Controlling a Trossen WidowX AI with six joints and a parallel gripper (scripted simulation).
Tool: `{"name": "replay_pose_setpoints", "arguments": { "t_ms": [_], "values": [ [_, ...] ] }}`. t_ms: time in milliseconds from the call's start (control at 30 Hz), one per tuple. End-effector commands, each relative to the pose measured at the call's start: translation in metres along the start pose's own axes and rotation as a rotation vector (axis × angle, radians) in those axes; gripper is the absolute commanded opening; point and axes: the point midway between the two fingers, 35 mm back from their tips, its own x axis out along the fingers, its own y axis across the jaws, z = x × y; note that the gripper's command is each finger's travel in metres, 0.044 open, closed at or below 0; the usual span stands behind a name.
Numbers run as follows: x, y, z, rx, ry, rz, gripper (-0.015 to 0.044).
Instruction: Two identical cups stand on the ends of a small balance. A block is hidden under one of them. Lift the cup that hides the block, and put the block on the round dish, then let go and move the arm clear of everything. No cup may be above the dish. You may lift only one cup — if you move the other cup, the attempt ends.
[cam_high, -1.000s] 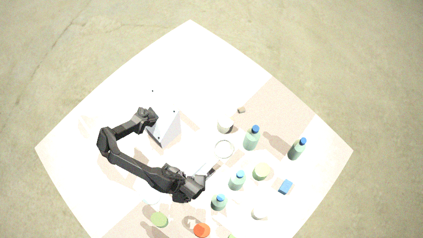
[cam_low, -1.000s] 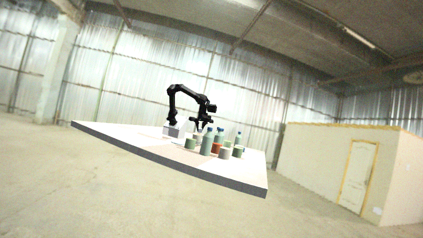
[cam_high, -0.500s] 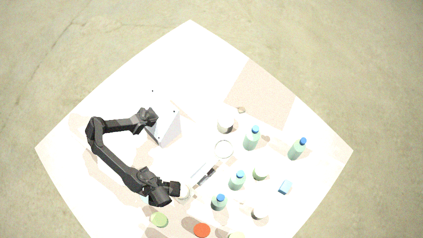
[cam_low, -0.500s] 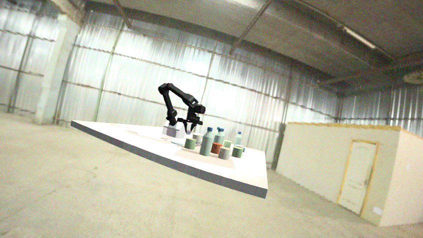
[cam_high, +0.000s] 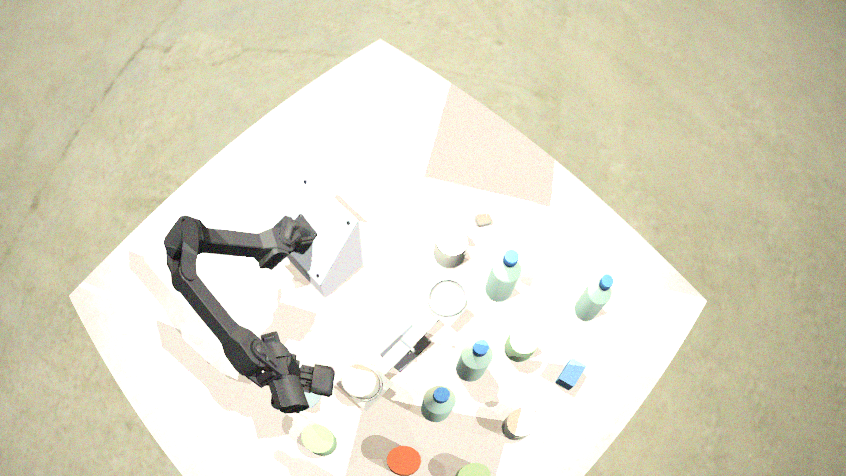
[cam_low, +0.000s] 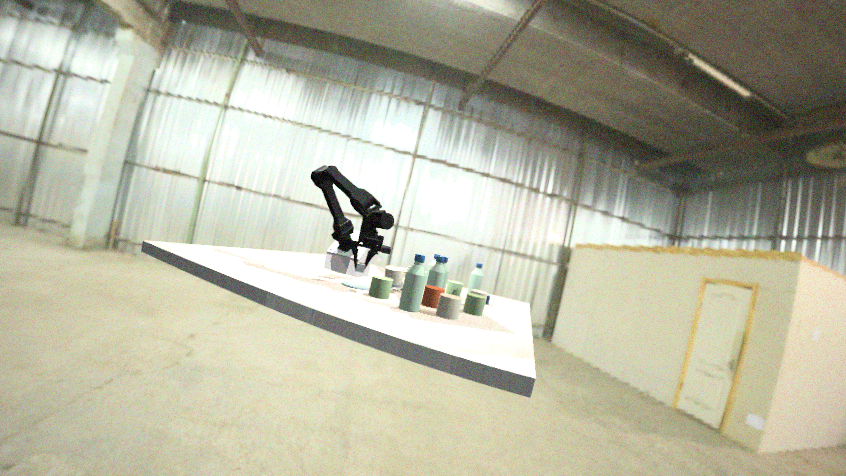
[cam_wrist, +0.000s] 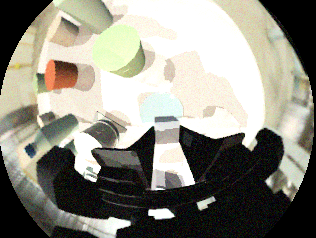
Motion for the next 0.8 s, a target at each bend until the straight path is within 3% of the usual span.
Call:
{"name": "replay_pose_setpoints", "arguments": {
  "t_ms": [0,167,767],
  "values": [
    [0.013,-0.001,-0.002,-0.006,0.003,-0.001,0.0],
    [0.034,-0.002,-0.002,-0.007,0.001,-0.003,0.0],
    [0.054,-0.002,-0.002,-0.007,0.0,-0.004,0.0]
  ]
}}
